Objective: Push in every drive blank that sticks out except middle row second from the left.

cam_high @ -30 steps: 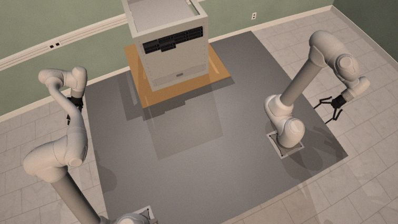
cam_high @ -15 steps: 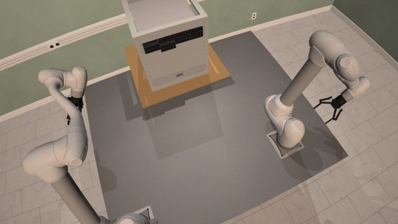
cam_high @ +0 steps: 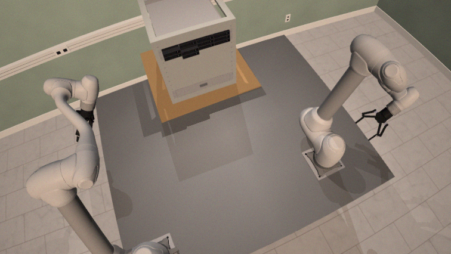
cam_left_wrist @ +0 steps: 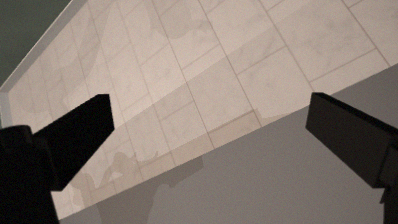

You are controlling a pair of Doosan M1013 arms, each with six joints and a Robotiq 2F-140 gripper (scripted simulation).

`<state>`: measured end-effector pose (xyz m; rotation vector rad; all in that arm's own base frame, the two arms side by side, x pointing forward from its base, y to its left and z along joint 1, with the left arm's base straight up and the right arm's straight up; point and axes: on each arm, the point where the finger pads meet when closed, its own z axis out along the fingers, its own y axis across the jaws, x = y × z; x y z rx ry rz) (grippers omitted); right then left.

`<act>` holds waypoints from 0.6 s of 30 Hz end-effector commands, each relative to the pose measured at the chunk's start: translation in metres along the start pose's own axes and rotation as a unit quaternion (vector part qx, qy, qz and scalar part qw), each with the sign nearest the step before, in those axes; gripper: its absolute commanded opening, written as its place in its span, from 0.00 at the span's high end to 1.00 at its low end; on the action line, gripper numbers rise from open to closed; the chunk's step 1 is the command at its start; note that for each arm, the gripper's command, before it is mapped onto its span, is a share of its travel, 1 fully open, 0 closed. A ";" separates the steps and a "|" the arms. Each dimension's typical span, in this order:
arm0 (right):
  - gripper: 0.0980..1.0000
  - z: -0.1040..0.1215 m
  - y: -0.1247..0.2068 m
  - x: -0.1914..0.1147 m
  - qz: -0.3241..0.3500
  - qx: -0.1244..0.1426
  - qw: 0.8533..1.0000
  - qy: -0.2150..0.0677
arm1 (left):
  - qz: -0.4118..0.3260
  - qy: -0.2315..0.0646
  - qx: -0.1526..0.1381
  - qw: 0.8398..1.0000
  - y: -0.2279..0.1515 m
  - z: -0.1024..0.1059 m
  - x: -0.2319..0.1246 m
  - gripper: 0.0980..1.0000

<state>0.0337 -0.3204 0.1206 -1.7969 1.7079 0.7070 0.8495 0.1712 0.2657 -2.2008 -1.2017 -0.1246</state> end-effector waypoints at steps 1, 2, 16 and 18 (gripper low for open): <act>0.00 0.000 0.000 0.000 0.000 0.000 1.000 0.000 | -0.001 0.001 -0.001 1.000 -0.001 -0.001 0.001 0.00; 0.00 0.000 0.000 0.000 0.000 0.000 1.000 0.000 | -0.001 0.001 -0.001 1.000 -0.001 -0.001 0.001 0.00; 0.00 0.000 0.000 0.000 0.000 0.000 1.000 0.000 | 0.001 0.003 -0.001 1.000 0.000 -0.002 0.000 0.00; 0.00 0.000 0.000 0.000 0.000 0.000 1.000 0.000 | 0.001 0.003 -0.001 1.000 0.000 -0.003 -0.001 0.00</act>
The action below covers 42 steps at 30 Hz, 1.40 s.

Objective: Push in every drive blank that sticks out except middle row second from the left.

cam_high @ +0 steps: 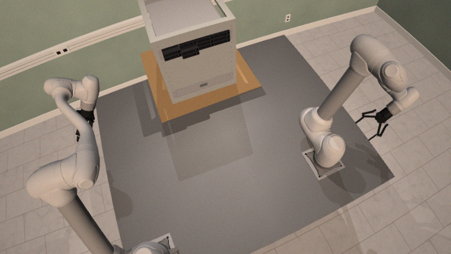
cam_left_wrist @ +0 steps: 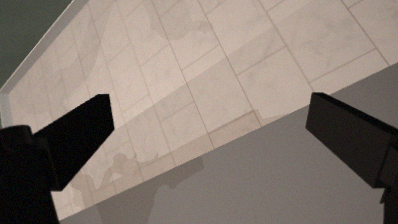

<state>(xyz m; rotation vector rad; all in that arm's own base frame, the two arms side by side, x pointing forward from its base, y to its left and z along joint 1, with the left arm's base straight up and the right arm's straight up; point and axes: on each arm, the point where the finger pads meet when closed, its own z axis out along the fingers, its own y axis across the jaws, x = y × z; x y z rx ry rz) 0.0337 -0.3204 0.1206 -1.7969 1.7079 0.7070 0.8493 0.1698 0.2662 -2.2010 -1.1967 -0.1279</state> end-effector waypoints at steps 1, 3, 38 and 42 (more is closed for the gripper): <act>0.00 0.000 0.000 0.000 0.000 0.000 1.000 0.000 | 0.001 0.002 -0.001 1.000 0.000 -0.002 0.000 0.00; 0.00 0.000 0.000 0.000 0.000 0.000 1.000 0.000 | 0.002 0.005 -0.001 1.000 0.000 -0.004 -0.002 0.00; 0.00 0.000 0.000 0.000 0.000 0.000 1.000 0.000 | 0.116 0.181 -0.003 0.977 0.014 -0.108 -0.092 0.00; 0.00 0.000 0.000 0.000 0.000 0.000 1.000 0.000 | 0.142 0.221 -0.003 0.965 0.017 -0.133 -0.113 0.00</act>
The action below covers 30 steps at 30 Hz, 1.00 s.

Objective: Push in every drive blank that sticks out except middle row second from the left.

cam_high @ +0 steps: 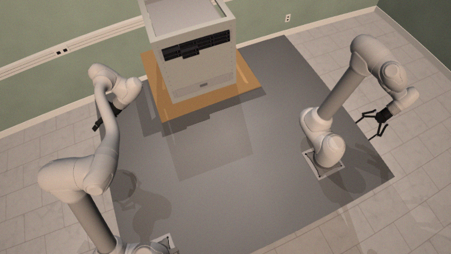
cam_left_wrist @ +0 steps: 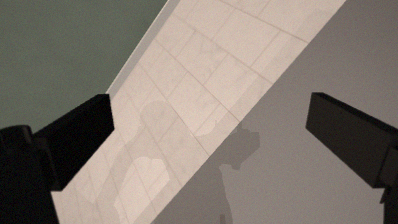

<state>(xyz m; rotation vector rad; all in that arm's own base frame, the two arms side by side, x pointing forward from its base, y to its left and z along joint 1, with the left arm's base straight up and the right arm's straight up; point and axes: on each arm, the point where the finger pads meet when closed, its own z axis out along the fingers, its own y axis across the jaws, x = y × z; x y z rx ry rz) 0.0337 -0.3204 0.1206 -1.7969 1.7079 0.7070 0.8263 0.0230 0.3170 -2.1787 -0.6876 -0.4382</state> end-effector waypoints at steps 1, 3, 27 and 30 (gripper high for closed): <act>0.00 0.000 0.000 0.000 0.000 0.000 1.000 0.000 | 0.021 0.034 0.000 0.999 0.005 -0.026 -0.006 0.00; 0.00 0.000 0.000 0.000 0.000 0.000 1.000 0.000 | 0.036 0.057 0.000 0.998 0.010 -0.043 -0.011 0.00; 0.00 0.000 0.000 0.000 0.000 0.000 1.000 0.000 | 0.206 0.316 -0.001 0.926 0.059 -0.242 -0.065 0.00; 0.00 0.000 0.000 0.000 0.000 0.000 1.000 0.000 | 0.234 0.359 -0.001 0.903 0.067 -0.277 -0.075 0.00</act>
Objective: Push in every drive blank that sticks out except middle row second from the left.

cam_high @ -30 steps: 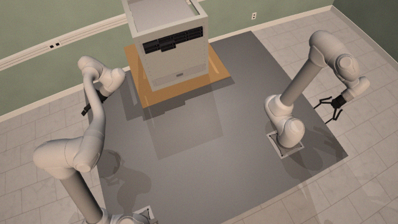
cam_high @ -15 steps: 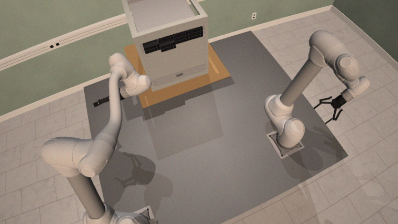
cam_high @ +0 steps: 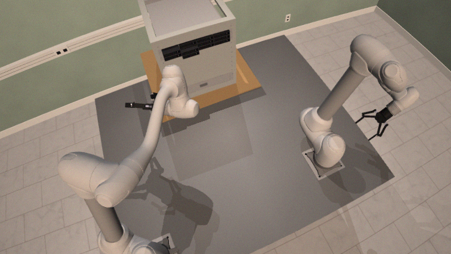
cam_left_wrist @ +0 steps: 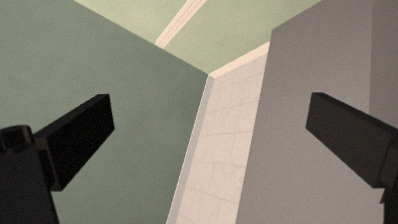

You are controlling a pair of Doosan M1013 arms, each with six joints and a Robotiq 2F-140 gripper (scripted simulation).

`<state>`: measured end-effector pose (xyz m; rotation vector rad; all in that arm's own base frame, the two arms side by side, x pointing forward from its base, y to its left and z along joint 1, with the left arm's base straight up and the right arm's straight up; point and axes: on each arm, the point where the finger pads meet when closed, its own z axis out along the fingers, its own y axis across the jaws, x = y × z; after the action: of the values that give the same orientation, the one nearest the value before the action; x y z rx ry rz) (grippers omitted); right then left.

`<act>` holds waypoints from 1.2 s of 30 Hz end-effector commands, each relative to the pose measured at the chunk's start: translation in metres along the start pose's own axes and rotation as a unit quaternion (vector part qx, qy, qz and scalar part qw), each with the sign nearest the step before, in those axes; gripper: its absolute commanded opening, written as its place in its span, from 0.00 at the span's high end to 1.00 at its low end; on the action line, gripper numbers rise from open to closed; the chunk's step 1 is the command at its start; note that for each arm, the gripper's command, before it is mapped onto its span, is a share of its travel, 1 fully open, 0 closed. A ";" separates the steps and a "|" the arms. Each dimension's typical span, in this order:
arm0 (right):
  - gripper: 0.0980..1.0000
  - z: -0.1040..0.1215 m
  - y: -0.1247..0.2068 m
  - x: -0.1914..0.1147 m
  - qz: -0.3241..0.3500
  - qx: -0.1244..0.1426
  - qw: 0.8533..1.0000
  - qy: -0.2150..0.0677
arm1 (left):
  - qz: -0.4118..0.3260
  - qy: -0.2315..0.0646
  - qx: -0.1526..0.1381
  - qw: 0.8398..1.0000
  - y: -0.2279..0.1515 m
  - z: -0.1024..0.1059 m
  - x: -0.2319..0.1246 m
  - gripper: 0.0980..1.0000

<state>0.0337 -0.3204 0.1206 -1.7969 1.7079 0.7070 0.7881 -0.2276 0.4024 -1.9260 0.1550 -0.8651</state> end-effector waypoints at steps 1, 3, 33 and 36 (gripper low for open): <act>0.00 0.000 0.000 0.000 0.000 0.000 1.000 0.000 | 0.032 0.051 0.000 0.998 0.006 -0.034 0.020 0.00; 0.00 0.000 0.000 0.000 0.000 0.000 1.000 0.000 | 0.054 0.083 -0.001 0.995 0.011 -0.056 0.032 0.00; 0.00 0.000 0.000 0.000 0.000 0.000 1.000 0.000 | 0.274 0.421 -0.001 0.865 0.062 -0.300 0.168 0.00; 0.00 0.000 0.000 0.000 0.000 0.000 1.000 0.000 | 0.283 0.434 -0.002 0.856 0.064 -0.310 0.173 0.00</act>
<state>0.0337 -0.3204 0.1206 -1.7969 1.7079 0.7070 0.7380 -0.5602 0.5158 -1.2444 1.1790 -1.2330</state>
